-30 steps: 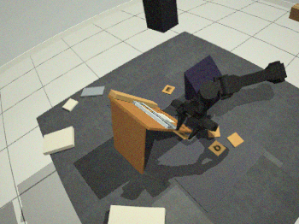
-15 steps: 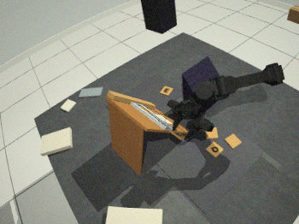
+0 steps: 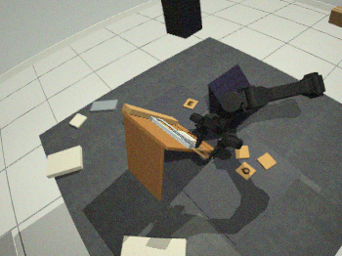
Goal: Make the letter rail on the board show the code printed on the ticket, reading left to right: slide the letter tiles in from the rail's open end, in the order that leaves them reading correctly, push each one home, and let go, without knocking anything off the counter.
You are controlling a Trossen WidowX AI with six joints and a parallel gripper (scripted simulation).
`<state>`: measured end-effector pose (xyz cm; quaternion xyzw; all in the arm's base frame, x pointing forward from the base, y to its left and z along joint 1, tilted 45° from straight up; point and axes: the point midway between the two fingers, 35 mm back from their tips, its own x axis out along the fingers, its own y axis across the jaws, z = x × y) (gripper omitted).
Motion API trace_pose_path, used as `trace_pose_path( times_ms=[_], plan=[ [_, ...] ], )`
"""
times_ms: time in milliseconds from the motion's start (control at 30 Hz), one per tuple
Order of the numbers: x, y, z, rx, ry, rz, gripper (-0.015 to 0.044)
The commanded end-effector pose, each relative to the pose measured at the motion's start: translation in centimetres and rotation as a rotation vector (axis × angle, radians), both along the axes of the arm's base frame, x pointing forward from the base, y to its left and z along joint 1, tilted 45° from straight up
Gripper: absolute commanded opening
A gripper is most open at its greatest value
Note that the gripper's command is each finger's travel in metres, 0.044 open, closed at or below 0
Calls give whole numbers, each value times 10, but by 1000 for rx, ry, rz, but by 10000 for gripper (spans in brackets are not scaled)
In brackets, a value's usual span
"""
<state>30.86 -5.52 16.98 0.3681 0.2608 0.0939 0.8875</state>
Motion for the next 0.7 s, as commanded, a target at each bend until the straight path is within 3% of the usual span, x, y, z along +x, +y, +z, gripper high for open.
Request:
trace_pose_path(
  times_ms=[0, 667],
  plan=[
    [0, -1, -4, 4, 6, 4, 0],
    [0, -8, -11, 4, 7, 4, 0]
  ],
)
